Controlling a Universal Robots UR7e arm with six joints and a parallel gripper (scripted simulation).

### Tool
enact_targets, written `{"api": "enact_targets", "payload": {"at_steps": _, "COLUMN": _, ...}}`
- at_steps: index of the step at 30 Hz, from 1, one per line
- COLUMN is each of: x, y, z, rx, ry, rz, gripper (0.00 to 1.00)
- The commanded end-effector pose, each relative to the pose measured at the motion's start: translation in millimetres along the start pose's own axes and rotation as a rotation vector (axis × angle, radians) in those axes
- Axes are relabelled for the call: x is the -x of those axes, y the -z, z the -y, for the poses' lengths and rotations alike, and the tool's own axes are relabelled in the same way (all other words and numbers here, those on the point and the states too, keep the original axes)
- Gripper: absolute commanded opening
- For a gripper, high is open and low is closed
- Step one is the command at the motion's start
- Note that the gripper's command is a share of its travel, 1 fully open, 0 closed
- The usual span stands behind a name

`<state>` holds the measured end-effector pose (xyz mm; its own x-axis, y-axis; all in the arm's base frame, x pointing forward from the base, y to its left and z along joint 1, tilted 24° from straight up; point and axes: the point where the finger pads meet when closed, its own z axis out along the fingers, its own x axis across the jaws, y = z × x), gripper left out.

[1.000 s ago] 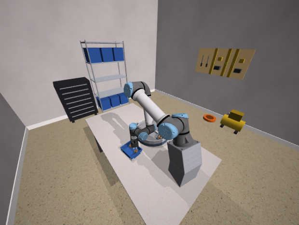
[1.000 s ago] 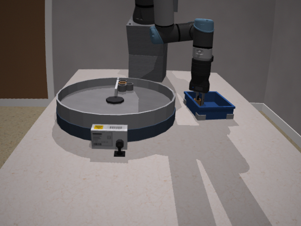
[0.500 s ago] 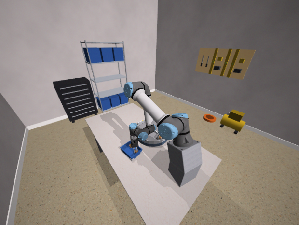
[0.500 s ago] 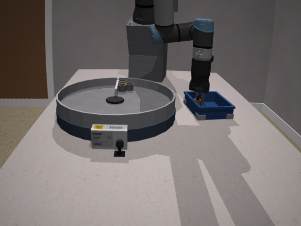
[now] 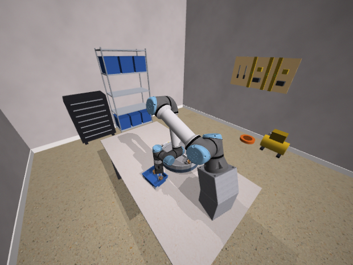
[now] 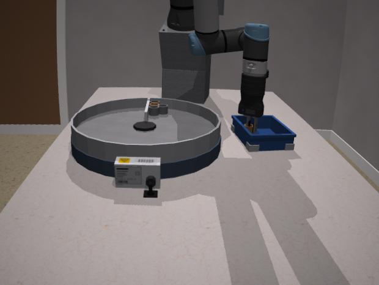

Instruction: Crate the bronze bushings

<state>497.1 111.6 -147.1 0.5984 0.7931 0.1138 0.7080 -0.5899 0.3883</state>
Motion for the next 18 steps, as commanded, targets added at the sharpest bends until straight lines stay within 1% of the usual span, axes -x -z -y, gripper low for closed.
{"api": "enact_targets", "payload": {"at_steps": 1, "x": -0.4, "y": 0.4, "z": -0.3, "rx": 0.001, "ry": 0.0, "rz": -0.001, "gripper": 0.42}}
{"api": "enact_targets", "payload": {"at_steps": 12, "x": -0.4, "y": 0.4, "z": -0.3, "rx": 0.001, "ry": 0.0, "rz": -0.001, "gripper": 0.42}}
{"api": "enact_targets", "payload": {"at_steps": 18, "x": -0.8, "y": 6.1, "z": -0.3, "rx": 0.001, "ry": 0.0, "rz": -0.001, "gripper": 0.42}}
